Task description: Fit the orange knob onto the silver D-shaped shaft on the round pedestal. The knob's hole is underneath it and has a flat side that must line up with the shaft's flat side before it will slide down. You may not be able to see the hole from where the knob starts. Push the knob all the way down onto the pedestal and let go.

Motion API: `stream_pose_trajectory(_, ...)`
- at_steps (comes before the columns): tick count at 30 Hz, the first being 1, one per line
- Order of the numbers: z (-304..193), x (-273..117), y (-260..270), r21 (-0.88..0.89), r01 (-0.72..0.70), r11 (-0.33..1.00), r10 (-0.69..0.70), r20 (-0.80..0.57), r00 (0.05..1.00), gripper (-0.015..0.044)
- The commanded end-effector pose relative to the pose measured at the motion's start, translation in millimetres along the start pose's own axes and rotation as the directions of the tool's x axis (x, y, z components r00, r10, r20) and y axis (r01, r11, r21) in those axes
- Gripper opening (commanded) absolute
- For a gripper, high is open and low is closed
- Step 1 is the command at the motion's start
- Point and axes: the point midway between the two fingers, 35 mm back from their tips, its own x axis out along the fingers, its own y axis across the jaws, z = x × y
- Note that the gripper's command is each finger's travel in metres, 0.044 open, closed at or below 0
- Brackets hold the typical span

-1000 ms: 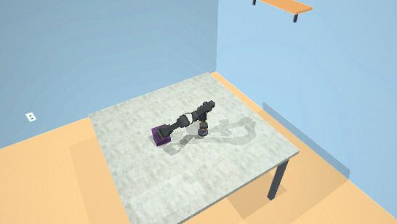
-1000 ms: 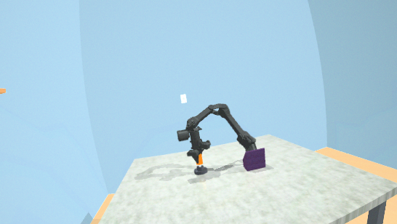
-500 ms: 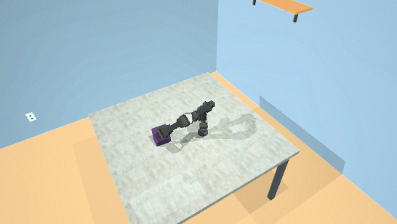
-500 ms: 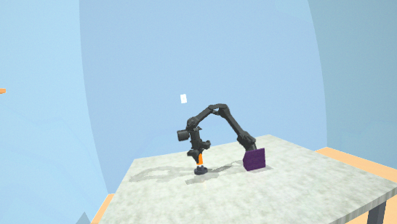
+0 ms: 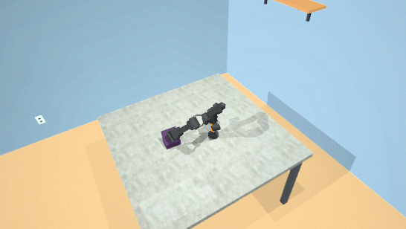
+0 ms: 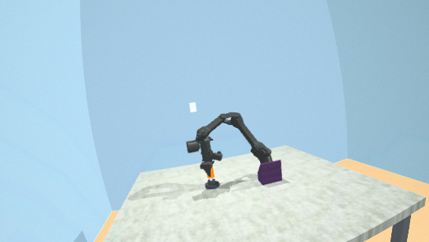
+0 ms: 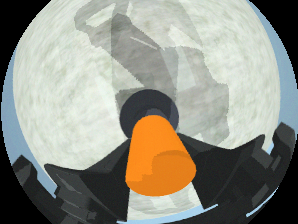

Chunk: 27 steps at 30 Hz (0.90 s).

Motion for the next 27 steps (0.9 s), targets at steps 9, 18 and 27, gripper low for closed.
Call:
stream_pose_trajectory(9,-0.8,1.8,0.8,-0.009,0.001,1.000,-0.001,-0.001,1.000,0.0000)
stream_pose_trajectory(18,-0.7,2.1,0.8,-0.009,0.001,1.000,-0.001,-0.001,1.000,0.0000)
stream_pose_trajectory(27,-0.5,-0.2,0.8,-0.009,0.001,1.000,-0.001,-0.001,1.000,0.0000)
